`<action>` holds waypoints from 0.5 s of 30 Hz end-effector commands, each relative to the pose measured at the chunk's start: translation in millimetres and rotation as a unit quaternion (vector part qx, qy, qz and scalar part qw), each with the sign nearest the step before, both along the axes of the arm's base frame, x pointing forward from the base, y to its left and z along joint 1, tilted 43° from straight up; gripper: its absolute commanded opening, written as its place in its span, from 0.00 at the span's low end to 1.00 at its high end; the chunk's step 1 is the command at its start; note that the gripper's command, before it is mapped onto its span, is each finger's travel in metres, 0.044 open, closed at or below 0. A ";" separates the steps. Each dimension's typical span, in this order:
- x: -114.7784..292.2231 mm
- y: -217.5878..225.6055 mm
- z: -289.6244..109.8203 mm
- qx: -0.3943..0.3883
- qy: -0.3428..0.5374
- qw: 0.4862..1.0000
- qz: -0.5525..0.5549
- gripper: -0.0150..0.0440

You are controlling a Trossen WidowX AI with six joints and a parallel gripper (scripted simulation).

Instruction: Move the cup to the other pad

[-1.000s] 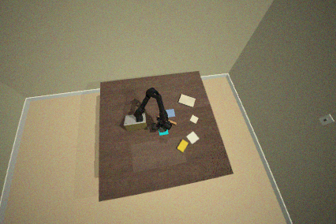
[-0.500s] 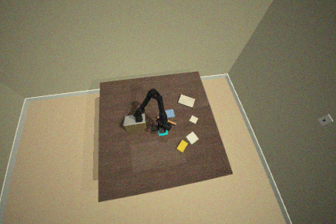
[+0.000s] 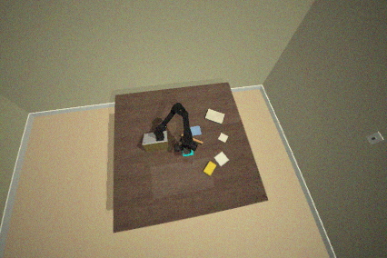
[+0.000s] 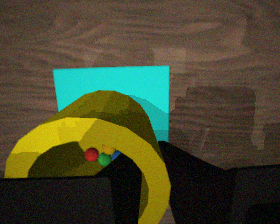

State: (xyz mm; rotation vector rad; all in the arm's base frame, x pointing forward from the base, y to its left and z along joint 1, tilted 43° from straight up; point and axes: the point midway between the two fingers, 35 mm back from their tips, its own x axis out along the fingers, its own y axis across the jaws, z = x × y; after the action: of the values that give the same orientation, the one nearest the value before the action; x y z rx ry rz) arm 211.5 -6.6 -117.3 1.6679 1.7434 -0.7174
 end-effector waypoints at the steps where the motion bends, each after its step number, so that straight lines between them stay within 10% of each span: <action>1: -3.1 5.8 -5.5 0.004 0.005 1.000 -0.002 0.25; 15: -2.4 9.8 -9.7 0.001 0.001 1.000 0.000 0.25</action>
State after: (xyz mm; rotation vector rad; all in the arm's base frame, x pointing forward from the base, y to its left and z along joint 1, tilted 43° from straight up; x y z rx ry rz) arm 208.6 3.5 -127.3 1.6700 1.7484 -0.7184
